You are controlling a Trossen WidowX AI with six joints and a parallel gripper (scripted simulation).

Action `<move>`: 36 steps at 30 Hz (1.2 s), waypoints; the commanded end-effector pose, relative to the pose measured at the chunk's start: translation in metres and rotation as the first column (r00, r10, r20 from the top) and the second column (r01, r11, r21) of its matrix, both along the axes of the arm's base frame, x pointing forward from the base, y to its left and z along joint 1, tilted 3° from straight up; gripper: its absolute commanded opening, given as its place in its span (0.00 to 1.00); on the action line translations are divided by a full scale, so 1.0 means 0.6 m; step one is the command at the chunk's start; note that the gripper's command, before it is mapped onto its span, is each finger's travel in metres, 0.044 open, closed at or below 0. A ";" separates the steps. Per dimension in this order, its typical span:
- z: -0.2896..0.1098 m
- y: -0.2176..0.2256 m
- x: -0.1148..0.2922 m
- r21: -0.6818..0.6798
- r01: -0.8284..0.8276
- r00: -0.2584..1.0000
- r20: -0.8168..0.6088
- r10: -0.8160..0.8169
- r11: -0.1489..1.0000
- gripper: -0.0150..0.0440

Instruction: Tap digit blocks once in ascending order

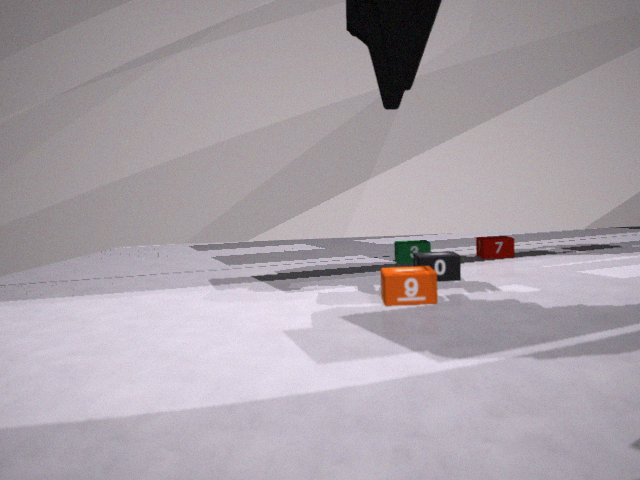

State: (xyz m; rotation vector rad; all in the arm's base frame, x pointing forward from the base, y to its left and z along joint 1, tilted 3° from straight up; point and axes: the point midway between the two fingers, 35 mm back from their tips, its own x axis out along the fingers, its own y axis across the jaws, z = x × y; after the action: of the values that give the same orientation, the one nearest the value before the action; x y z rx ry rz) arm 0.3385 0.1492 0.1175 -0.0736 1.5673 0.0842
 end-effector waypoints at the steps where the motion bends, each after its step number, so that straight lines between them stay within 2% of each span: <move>1: -0.006 0.056 0.008 0.002 -0.004 1.000 -0.012 0.004 1.000 0.93; 22: -0.006 0.052 0.009 0.002 -0.004 1.000 -0.012 0.004 1.000 0.93; 24: -0.006 0.012 0.019 0.000 -0.004 1.000 -0.011 0.004 1.000 0.93; 29: -0.005 -0.138 0.032 -0.009 -0.004 1.000 -0.008 0.003 1.000 0.93; 34: -0.006 -0.282 0.006 -0.019 -0.003 1.000 -0.011 0.003 1.000 0.93; 36: -0.007 -0.318 -0.006 -0.021 -0.003 1.000 -0.013 0.003 1.000 0.93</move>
State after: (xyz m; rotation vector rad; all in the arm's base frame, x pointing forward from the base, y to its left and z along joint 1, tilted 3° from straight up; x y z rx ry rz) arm 0.3498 -0.0070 0.1161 -0.0789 1.5704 0.0648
